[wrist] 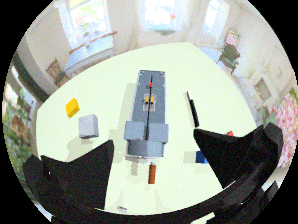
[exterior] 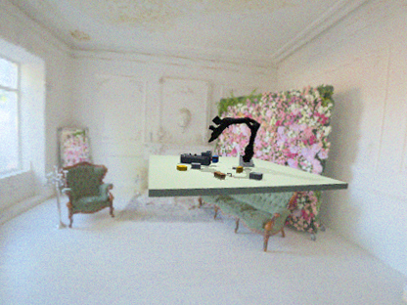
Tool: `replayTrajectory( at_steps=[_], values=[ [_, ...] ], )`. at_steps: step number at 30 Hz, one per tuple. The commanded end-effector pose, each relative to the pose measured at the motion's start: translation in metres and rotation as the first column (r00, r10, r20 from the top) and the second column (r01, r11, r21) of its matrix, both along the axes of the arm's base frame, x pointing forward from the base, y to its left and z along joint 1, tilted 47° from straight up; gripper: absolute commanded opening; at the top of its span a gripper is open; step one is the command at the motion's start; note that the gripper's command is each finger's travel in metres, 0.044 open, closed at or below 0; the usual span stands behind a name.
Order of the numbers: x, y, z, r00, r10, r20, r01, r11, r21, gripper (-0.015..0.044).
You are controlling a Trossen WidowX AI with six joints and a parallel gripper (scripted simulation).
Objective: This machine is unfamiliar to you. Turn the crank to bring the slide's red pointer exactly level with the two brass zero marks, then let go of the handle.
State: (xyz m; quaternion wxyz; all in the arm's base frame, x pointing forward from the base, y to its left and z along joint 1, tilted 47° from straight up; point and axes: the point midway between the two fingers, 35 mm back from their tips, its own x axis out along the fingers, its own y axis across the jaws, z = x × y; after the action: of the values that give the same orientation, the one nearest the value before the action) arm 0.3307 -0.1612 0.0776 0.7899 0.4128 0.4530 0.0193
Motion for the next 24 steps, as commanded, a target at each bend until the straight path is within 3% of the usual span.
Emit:
replayTrajectory(
  at_steps=[1, 11, 24],
  values=[
    [-0.015, 0.008, 0.007, 0.997, -0.069, -0.028, 0.069, 0.997, -0.016, 0.044],
    [-0.047, 0.024, 0.012, 0.974, -0.212, -0.074, 0.209, 0.977, -0.042, 0.044],
    [-0.044, 0.046, -0.01, 0.974, -0.213, -0.078, 0.21, 0.977, -0.044, 0.044]
  ],
)
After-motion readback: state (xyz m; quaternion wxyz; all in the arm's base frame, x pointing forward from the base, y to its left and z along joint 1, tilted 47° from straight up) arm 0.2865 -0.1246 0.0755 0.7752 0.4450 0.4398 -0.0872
